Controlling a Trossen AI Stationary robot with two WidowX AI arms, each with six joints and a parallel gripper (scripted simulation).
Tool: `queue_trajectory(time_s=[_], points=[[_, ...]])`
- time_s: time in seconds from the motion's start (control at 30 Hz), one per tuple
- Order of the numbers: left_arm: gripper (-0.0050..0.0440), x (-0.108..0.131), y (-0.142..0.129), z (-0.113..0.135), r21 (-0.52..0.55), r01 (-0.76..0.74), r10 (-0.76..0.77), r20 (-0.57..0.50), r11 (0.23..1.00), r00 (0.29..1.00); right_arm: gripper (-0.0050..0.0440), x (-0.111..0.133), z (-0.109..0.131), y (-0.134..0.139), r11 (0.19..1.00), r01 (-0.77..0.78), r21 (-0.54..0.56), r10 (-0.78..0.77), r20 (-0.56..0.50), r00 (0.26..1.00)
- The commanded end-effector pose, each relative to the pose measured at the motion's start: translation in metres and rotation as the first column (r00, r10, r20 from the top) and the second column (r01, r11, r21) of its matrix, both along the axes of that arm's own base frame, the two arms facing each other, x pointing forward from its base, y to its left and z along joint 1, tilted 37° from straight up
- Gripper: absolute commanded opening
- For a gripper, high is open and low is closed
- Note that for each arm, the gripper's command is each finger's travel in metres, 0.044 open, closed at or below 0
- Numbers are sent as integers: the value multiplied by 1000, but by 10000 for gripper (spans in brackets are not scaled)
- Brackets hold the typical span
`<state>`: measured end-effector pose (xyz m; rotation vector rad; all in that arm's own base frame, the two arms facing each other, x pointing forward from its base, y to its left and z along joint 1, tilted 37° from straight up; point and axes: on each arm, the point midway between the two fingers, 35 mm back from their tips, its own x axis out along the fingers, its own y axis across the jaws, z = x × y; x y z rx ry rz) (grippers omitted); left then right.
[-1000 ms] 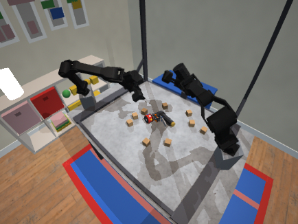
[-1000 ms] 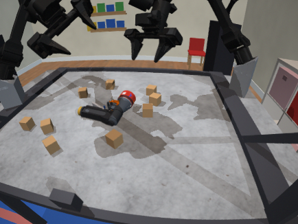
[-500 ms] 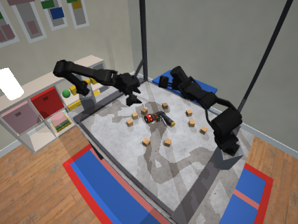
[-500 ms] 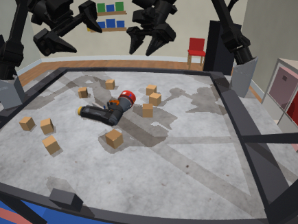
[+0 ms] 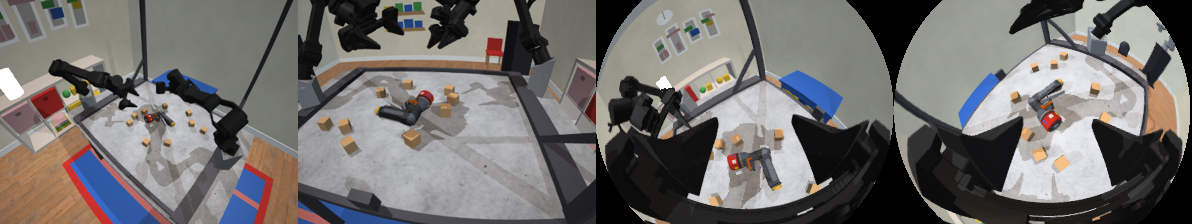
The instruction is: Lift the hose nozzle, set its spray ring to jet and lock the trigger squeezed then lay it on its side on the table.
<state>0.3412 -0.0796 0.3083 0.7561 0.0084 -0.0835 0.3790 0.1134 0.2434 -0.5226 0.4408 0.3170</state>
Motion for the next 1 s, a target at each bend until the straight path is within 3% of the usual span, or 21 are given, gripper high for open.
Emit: queue_trajectory(time_s=[0.0,0.97], points=[[401,-3,7,7,-55,-7,8,16,998,1000,396,-4,10,-10,999,29,46,-31,40,999],[401,-15,51,15,-440,-33,51,30,897,998,396,-31,55,-73,922,156,354,-251,242,937]])
